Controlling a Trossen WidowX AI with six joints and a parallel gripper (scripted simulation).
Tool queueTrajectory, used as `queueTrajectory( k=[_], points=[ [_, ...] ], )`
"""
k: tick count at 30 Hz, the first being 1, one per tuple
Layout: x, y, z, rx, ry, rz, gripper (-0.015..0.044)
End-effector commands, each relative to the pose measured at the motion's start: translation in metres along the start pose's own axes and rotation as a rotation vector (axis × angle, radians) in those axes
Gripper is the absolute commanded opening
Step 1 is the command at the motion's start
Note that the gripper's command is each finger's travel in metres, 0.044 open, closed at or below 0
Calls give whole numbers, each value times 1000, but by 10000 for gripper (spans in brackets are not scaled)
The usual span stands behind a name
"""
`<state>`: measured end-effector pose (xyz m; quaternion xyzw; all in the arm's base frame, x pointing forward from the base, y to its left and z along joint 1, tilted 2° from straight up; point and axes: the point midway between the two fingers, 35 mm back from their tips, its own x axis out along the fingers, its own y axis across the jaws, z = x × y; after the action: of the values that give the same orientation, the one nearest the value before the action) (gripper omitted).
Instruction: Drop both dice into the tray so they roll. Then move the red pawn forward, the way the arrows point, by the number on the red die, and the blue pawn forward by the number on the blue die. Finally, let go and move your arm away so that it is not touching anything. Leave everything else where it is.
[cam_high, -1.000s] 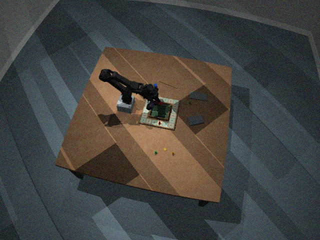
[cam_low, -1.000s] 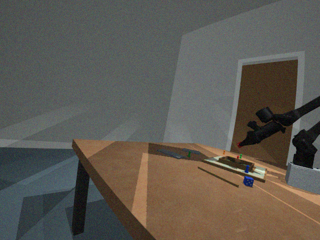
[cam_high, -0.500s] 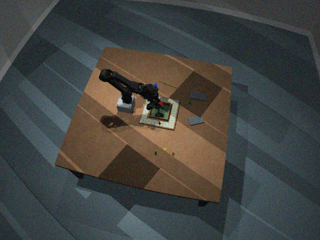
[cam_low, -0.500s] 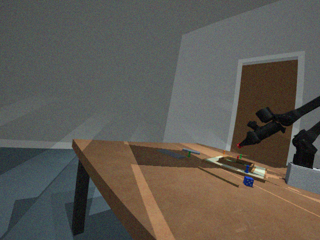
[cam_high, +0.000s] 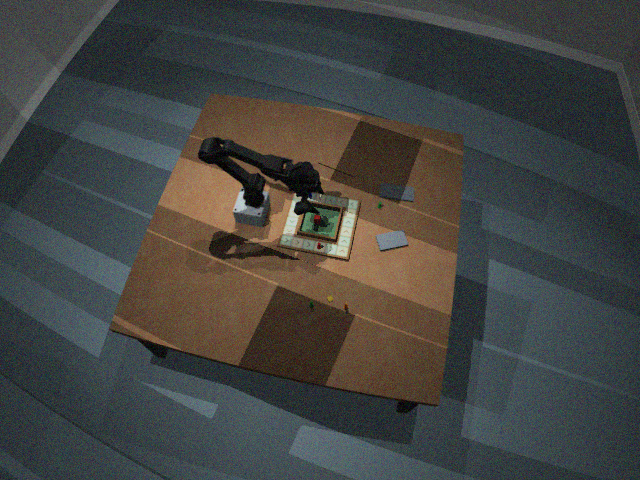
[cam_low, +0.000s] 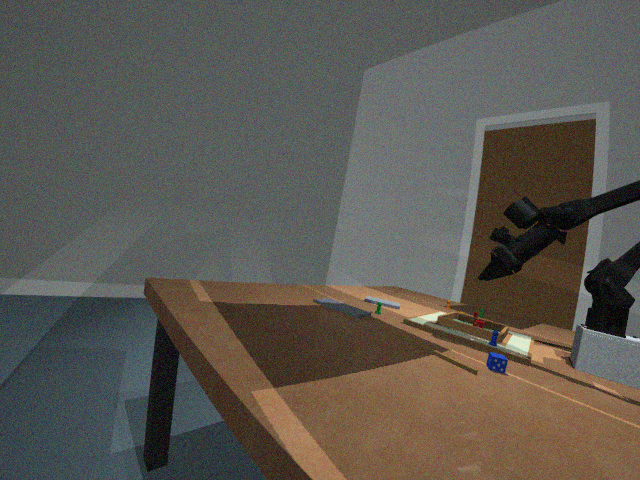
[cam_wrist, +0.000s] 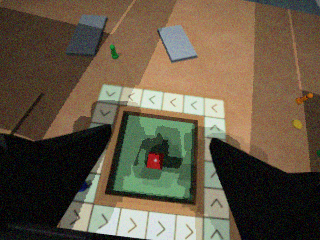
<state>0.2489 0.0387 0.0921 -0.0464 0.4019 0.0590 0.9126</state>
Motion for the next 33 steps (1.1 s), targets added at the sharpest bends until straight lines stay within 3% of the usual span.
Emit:
queueTrajectory(
  k=[1,12,16,17,22,33],
  points=[
    [8,0,1,3,155,0,440],
    [36,0,-7,6,664,1,440],
    [35,-1,-7,1,625,-2,440],
    [36,2,-6,-2,626,0,414],
    [41,62,-11,-80,647,52,282],
    [15,208,-70,-293,702,145,275]
  ],
)
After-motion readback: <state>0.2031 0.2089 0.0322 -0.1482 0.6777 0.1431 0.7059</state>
